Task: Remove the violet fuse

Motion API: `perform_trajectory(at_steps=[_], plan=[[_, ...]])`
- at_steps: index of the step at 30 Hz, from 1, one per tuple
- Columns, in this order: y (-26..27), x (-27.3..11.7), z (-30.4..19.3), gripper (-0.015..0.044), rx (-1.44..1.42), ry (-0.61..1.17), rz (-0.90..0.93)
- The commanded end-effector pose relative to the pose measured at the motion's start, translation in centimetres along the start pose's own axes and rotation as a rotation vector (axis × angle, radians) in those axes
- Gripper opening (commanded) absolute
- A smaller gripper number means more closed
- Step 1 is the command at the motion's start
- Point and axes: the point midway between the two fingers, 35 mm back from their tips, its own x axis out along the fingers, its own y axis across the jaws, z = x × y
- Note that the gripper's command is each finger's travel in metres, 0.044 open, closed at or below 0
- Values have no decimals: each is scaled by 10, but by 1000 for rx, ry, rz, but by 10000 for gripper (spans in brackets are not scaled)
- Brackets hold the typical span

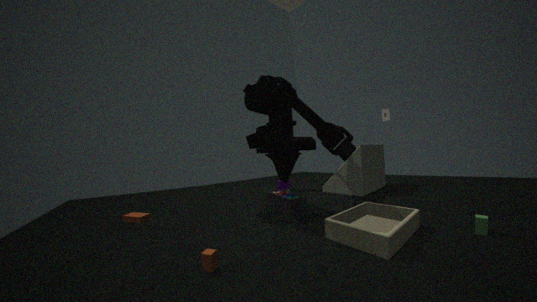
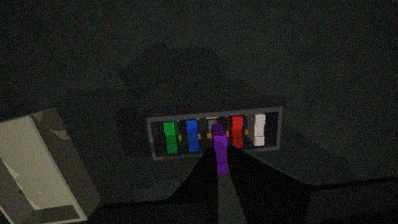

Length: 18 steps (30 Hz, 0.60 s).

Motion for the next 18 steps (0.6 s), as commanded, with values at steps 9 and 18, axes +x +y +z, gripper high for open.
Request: perform_trajectory(at_steps=[9, 18], plan=[[0, -11, 0, 0, 3, 3, 5], [0, -25, 0, 0, 3, 3, 5]])
